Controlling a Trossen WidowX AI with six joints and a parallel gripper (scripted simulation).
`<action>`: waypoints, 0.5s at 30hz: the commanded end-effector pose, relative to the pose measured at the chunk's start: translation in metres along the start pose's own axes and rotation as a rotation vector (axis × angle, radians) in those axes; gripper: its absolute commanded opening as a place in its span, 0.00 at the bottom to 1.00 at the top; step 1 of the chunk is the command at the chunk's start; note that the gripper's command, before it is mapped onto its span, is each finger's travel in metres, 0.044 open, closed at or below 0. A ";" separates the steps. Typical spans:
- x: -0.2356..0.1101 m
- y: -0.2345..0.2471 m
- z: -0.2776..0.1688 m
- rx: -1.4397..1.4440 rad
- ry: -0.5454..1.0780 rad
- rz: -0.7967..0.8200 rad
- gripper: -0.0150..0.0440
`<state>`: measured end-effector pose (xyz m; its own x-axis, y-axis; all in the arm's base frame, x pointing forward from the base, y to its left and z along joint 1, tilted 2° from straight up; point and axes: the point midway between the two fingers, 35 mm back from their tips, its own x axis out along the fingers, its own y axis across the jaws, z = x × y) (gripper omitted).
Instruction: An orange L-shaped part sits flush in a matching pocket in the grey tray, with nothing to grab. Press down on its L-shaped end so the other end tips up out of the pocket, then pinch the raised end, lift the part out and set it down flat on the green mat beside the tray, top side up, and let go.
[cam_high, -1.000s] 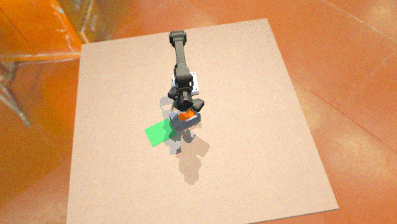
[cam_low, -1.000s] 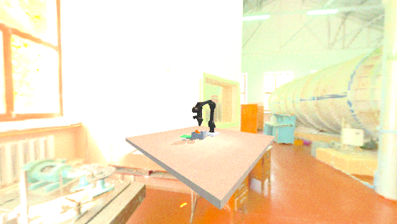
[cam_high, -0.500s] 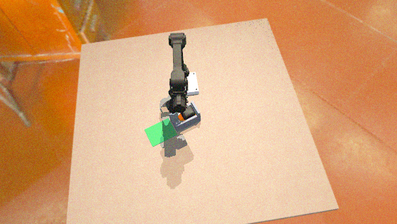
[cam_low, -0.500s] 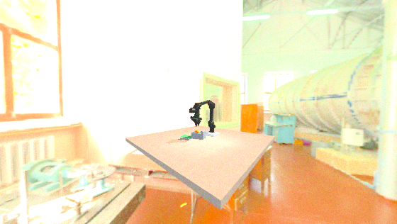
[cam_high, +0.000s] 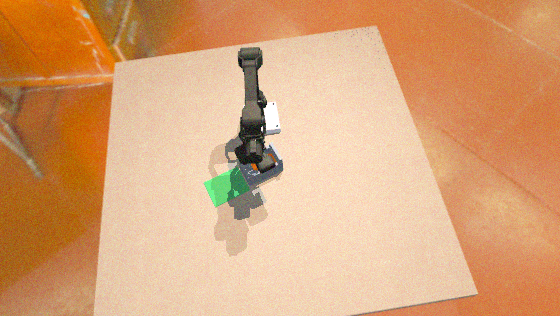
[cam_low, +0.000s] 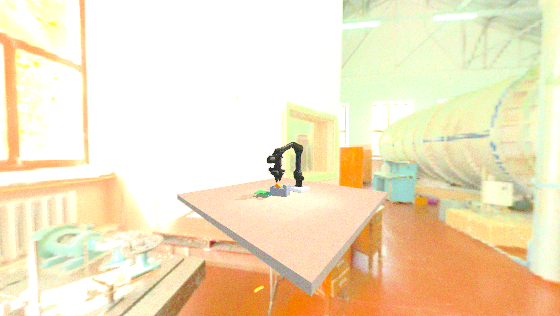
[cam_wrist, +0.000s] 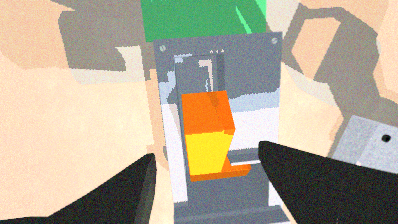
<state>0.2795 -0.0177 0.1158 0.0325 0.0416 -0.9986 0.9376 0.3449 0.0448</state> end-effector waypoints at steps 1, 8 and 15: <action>0.009 -0.001 0.000 0.003 0.002 -0.009 0.73; 0.020 -0.001 0.000 0.003 0.002 -0.009 0.73; 0.032 -0.002 0.000 0.003 0.002 -0.009 0.73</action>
<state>0.2803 -0.0168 0.0918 0.0333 0.0416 -0.9986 0.9375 0.3449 0.0456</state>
